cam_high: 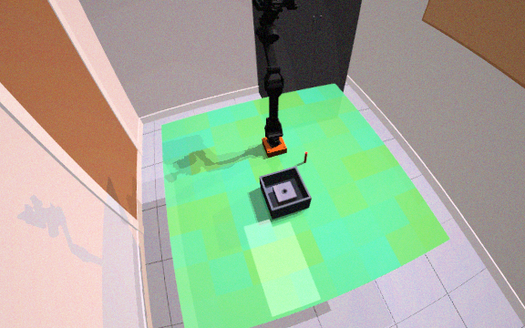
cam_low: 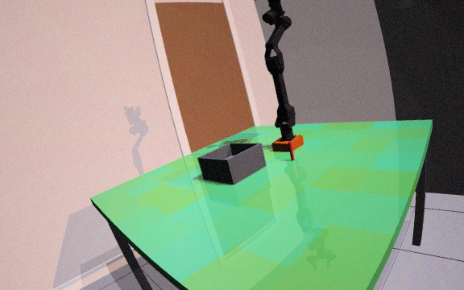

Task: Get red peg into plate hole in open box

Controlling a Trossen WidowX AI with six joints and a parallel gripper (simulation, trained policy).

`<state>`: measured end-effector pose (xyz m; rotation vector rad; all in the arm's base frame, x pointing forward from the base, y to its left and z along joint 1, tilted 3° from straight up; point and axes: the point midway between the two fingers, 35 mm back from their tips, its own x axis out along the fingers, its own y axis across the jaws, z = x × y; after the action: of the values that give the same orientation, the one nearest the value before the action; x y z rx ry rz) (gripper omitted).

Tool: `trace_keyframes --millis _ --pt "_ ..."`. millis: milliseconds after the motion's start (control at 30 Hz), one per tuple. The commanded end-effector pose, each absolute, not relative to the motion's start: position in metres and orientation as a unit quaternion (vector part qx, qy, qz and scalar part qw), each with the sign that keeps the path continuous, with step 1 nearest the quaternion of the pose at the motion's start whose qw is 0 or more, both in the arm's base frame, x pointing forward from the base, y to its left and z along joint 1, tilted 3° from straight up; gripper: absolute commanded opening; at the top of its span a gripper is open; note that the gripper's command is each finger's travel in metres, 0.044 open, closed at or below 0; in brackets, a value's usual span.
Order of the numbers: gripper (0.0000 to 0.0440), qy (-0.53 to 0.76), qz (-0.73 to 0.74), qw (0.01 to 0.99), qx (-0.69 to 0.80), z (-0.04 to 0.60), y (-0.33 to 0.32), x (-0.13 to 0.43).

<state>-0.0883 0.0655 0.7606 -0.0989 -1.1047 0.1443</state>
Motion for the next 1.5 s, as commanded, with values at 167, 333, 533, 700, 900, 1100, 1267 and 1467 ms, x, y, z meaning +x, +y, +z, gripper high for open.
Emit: trace_keyframes --millis 167,333,533,700,900,1100,1267,1467 --pt "0.0440 -0.581 0.092 0.807 -0.054 0.764 0.098 -0.111" --pt "0.0440 -0.637 0.129 0.757 -0.063 0.760 0.136 -0.137" --pt "0.0440 -0.680 0.198 0.700 -0.092 0.740 0.193 -0.156" --pt "0.0440 -0.689 0.270 0.660 -0.129 0.712 0.244 -0.157" --pt "0.0440 -0.663 0.361 0.631 -0.177 0.671 0.298 -0.140" --pt "0.0440 -0.605 0.444 0.623 -0.221 0.626 0.338 -0.111" --pt "0.0440 -0.540 0.501 0.629 -0.249 0.590 0.360 -0.081" --pt "0.0440 -0.449 0.552 0.648 -0.272 0.550 0.375 -0.043"
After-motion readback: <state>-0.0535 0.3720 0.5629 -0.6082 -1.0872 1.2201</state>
